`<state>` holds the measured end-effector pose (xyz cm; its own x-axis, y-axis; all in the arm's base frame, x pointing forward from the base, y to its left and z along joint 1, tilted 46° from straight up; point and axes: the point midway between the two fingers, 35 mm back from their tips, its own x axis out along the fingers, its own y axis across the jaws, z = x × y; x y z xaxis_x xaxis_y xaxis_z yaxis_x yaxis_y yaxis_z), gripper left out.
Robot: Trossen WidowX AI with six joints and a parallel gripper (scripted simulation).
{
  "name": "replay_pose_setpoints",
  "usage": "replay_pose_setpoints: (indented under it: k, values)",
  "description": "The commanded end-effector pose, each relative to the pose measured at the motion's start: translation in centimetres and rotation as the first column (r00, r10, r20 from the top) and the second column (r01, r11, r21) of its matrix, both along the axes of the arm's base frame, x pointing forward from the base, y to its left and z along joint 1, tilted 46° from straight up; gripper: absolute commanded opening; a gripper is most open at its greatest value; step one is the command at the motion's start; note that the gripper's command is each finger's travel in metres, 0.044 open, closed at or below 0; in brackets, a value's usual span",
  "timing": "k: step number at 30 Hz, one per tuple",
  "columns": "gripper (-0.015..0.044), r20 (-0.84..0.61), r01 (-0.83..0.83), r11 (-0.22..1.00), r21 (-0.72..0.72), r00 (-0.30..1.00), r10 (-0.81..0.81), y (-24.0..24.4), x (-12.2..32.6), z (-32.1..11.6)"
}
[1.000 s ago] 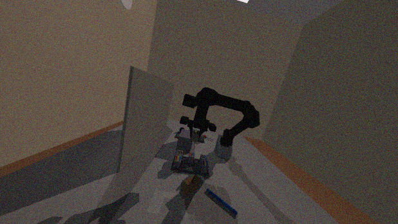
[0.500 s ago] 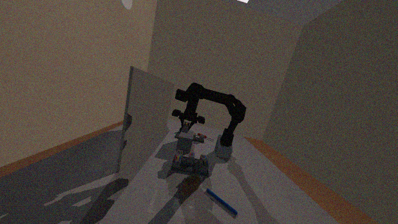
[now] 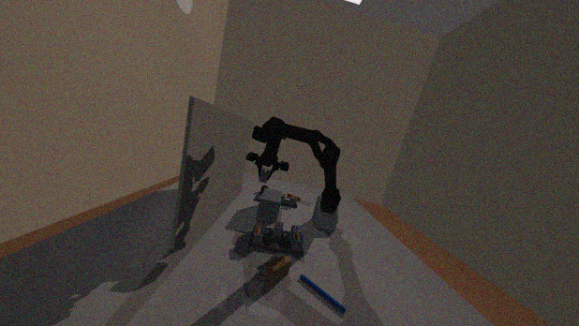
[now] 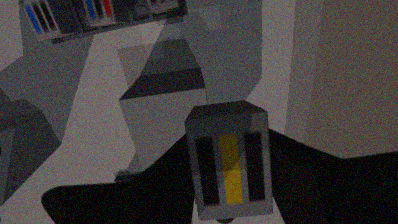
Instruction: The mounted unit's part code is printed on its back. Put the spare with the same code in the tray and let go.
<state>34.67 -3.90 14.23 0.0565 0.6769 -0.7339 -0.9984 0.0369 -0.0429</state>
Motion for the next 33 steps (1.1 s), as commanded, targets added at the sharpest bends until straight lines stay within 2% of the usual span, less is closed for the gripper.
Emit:
replay_pose_setpoints:
  k: [1, 22, 33]
  values:
    - [0.0, -0.003, 0.009, 1.0, -0.004, 1.0, -0.009, -1.9, 0.7, -1.7]
    - [0.0, -0.044, 0.017, 1.0, 0.008, 0.999, -0.016, -10.7, 1.3, -11.1]
    - [0.0, -0.027, -0.031, 0.999, 0.025, 0.999, 0.031, -14.1, 0.5, -16.2]
